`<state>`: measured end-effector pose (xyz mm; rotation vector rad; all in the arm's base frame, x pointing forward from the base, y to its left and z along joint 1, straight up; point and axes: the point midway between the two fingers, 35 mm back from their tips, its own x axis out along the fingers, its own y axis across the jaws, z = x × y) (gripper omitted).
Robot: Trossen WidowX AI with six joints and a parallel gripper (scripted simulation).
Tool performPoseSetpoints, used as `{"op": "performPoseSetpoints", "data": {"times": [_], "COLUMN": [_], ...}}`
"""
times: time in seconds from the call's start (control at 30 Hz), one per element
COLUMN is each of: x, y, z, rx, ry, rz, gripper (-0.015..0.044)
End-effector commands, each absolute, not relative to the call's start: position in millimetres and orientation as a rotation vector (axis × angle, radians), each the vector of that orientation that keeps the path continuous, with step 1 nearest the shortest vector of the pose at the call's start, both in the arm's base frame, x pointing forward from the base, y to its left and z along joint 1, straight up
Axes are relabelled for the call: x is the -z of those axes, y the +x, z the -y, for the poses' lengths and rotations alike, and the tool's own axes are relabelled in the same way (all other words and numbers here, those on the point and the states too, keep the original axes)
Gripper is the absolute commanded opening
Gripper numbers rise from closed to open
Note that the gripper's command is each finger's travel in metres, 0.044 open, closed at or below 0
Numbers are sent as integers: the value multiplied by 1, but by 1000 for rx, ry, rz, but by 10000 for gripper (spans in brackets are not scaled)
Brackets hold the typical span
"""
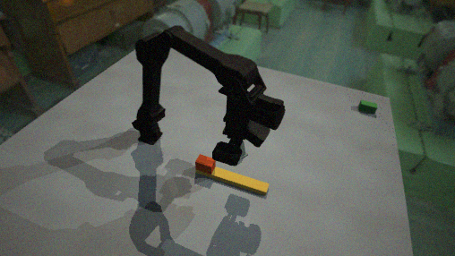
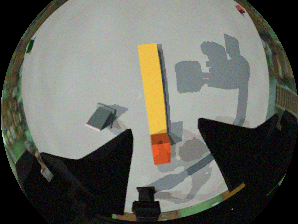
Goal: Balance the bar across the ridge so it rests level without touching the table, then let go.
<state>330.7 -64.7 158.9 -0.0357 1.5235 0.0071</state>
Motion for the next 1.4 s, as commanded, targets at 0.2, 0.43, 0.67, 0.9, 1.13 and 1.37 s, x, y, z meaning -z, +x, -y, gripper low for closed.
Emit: {"op": "performPoseSetpoints", "data": {"times": [0.2, 0.43, 0.67, 0.9, 1.13, 1.37], "x": [-122, -78, -74, -63, -52, -51], "y": [333, 331, 332, 332, 332, 332], "z": [63, 63, 63, 63, 63, 63], "rx": [-5, -5, -5, -5, -5, -5], "ry": [-16, -16, -16, -16, -16, -16], "rz": [-1535, -1535, -1535, -1535, -1535, -1535], "gripper": [315, 315, 315, 315, 315, 315]}}
